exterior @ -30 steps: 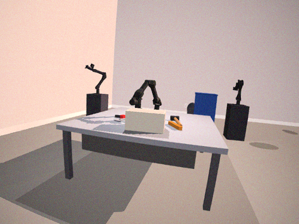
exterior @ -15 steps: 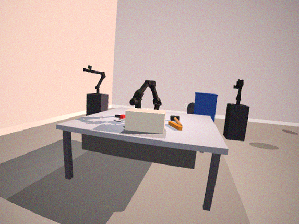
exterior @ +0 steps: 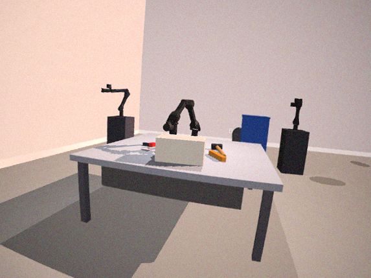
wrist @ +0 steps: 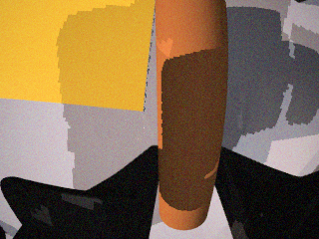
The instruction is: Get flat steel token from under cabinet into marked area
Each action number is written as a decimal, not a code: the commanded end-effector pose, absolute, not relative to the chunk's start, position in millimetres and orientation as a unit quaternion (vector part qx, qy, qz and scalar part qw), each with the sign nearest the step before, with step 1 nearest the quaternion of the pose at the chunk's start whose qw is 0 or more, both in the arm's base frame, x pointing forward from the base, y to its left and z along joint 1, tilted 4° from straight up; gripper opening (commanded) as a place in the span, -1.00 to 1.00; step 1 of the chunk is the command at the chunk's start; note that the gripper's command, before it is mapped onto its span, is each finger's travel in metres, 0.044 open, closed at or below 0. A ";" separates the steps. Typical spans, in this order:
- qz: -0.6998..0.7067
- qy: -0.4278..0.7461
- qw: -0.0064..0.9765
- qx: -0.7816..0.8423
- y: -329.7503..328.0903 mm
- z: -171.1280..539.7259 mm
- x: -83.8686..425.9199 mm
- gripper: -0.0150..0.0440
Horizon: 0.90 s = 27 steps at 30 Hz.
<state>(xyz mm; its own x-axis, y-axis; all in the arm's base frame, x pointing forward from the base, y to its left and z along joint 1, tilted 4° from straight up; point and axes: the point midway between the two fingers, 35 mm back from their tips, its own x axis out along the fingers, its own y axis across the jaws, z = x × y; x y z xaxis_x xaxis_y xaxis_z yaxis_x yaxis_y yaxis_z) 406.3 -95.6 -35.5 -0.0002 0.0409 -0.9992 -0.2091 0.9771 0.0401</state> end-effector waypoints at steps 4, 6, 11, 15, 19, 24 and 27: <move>0.093 0.702 0.704 -0.060 -84.8 -36.1 404.1 -0.49; 0.093 0.702 0.704 -0.060 -83.0 -36.0 403.7 -0.49; 0.093 0.702 0.704 -0.060 -77.7 -35.8 402.5 -0.49; 0.093 0.702 0.704 -0.060 -73.5 -35.7 401.6 -0.49; 0.094 0.702 0.704 -0.060 -69.6 -35.5 400.7 -0.49; 0.094 0.702 0.704 -0.060 -64.8 -35.3 399.7 -0.49; 0.094 0.702 0.704 -0.060 -61.9 -35.1 399.0 -0.49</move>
